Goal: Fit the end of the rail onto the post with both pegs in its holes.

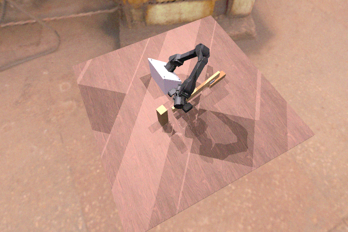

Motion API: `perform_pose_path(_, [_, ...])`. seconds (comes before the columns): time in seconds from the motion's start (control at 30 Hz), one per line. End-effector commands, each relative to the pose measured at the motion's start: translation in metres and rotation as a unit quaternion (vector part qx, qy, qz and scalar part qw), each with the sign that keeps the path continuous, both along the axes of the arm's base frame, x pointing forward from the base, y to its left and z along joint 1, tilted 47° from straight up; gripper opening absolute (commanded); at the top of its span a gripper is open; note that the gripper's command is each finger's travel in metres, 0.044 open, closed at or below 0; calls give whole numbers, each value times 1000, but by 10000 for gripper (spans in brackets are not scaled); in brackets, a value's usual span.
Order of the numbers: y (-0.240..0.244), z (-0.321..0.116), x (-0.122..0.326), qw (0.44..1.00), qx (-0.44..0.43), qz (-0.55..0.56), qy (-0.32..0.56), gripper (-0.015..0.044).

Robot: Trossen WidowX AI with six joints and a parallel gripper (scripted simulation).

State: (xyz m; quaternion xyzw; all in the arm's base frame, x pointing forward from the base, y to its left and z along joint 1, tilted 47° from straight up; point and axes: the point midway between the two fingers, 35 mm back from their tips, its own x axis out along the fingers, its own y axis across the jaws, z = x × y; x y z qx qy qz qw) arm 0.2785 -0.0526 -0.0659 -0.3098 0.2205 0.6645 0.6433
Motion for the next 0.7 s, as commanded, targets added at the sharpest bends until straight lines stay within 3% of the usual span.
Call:
perform_pose_path(0.0, [-3, 3, 1, 1000, 1, -3, -2, 0])
perform_pose_path(0.67, [-11, 10, 0, 1000, 1, -3, -2, 0])
